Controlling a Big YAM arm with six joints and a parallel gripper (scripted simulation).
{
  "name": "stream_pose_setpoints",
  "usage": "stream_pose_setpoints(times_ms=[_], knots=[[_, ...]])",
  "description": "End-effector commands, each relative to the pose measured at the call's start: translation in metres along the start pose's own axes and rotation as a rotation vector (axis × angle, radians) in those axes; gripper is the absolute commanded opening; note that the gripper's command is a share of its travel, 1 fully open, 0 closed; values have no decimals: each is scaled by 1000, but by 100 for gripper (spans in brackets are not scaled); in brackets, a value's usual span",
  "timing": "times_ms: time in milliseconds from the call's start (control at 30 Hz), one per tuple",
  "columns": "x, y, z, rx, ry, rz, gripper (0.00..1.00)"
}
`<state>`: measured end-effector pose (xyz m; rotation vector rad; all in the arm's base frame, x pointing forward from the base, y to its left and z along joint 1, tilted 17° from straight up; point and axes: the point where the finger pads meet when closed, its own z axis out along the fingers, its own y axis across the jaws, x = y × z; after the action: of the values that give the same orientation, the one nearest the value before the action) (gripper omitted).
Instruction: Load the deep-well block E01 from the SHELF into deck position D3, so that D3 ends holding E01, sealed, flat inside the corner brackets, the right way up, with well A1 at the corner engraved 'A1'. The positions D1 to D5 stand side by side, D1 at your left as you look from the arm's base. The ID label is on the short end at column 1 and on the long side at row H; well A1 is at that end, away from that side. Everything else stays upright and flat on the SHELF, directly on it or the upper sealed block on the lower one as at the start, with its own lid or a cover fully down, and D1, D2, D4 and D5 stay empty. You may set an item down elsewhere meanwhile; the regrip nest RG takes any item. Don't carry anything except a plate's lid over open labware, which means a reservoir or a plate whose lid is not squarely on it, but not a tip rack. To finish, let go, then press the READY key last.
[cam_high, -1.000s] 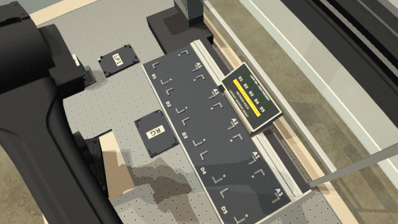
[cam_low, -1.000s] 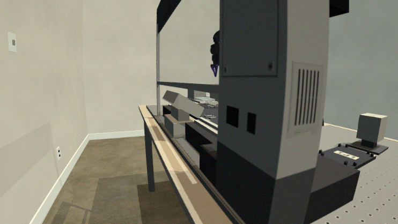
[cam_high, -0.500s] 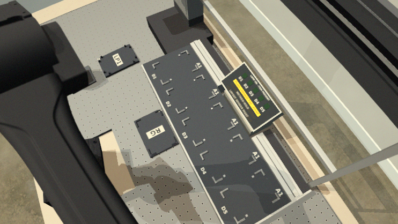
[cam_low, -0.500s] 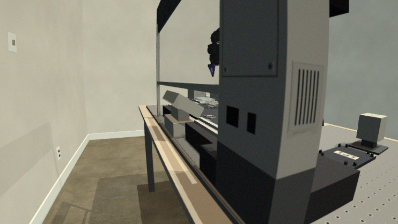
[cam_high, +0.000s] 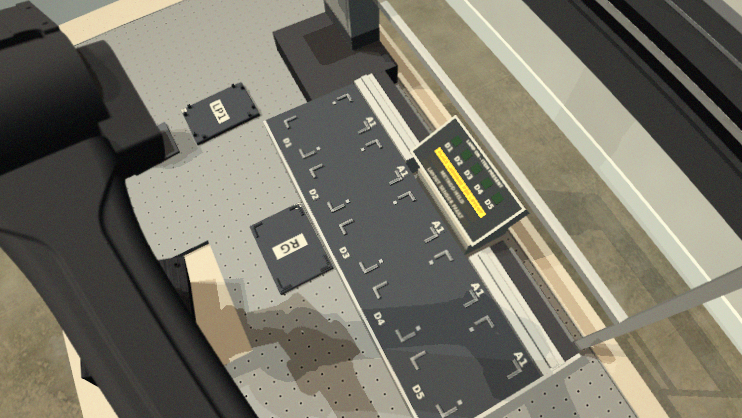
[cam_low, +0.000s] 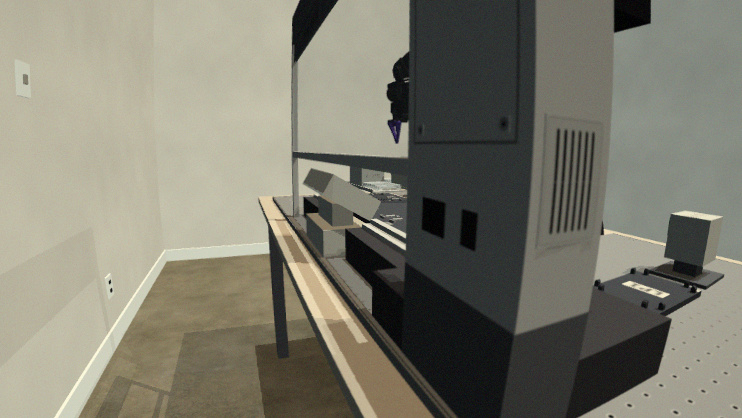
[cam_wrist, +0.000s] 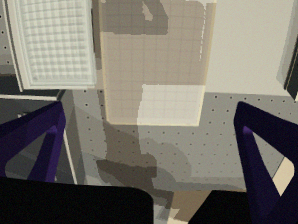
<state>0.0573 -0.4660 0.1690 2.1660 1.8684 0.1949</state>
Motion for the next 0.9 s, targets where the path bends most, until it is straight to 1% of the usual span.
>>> stream_pose_setpoints(times_ms=[0,167,200,233,333,400,433,467,867], knots=[[-12,1,-16,-4,-42,12,100],[-12,1,-16,-4,-42,12,100],[-10,11,-12,0,-22,14,100],[-17,19,-16,-3,-37,10,100],[-18,35,-16,-5,-37,10,100],[-18,35,-16,-5,-37,10,100],[-17,41,-20,-8,-44,8,100],[-17,45,-16,-6,-36,11,100],[-16,107,-16,-11,-35,11,100]])
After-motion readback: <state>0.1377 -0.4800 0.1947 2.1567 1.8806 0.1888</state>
